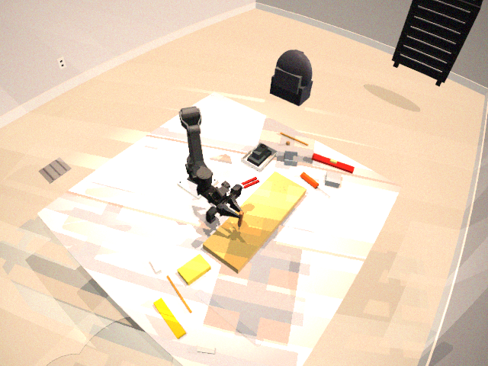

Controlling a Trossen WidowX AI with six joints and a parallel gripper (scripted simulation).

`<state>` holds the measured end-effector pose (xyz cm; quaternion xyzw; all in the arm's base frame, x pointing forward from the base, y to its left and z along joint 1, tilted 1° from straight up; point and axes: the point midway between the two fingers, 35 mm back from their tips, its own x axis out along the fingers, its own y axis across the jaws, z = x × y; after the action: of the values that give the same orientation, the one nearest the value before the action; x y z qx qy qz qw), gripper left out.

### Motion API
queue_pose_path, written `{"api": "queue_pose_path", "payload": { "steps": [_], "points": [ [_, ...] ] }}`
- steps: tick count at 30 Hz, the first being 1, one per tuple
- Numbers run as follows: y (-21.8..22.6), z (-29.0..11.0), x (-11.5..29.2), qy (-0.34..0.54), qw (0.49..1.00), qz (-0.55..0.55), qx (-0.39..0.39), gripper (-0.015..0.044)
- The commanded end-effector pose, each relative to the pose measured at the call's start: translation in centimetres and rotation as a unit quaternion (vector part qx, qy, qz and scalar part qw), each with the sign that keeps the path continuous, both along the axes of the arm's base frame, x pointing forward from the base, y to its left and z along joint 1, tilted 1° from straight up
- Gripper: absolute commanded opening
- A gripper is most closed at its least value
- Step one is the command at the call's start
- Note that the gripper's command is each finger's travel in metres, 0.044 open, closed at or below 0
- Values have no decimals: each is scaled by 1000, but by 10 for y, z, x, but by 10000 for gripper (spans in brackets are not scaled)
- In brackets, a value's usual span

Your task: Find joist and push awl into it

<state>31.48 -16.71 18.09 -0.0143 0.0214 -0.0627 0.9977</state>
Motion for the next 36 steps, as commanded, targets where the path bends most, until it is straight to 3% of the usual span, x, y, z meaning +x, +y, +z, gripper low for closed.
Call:
{"api": "queue_pose_path", "payload": {
  "steps": [1,36],
  "points": [
    [0,-2,0,-1,1000,1,3,0],
    [0,-44,0,-1,1000,1,3,0]
  ]
}}
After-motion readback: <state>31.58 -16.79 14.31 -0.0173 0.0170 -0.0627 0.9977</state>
